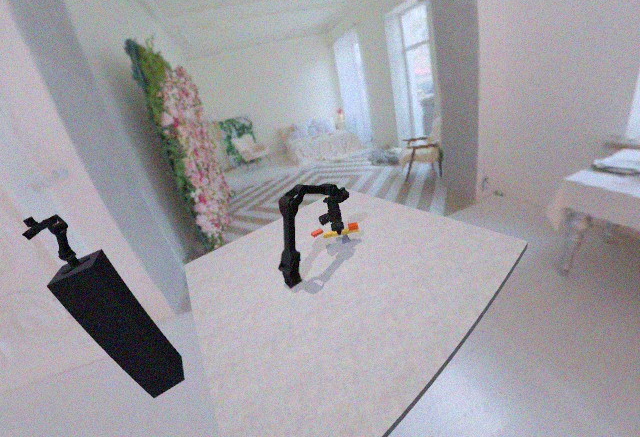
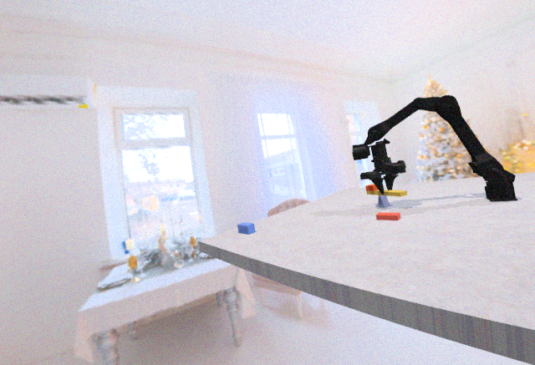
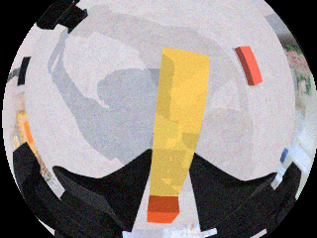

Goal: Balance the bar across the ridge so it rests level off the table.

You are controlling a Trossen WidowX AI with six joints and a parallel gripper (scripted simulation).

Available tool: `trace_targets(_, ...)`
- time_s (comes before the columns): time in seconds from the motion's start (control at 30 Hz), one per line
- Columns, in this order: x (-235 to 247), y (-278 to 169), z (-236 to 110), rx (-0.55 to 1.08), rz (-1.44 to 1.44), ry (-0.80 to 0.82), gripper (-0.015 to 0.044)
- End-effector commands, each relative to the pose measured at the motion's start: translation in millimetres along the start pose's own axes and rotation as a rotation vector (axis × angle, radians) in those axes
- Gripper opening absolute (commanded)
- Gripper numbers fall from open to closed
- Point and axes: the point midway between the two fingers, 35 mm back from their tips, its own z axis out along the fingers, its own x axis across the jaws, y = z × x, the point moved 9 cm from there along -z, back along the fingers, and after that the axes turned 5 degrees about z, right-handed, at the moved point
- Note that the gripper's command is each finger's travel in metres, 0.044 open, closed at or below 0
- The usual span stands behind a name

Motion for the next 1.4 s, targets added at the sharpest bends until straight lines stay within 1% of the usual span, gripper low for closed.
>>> trace_targets(0.0,0.0,0.0,0.2,-0.001,0.0,0.0,0.0169)
trace_targets(0.67,0.0,0.0,0.2,-0.001,0.0,0.0,0.0173)
trace_targets(0.7,0.0,0.0,0.2,-0.001,0.0,0.0,0.0185)
trace_targets(1.07,0.0,0.0,0.2,-0.001,0.0,0.0,0.0185)
trace_targets(1.37,0.0,0.0,0.2,-0.001,0.0,0.0,0.0421)
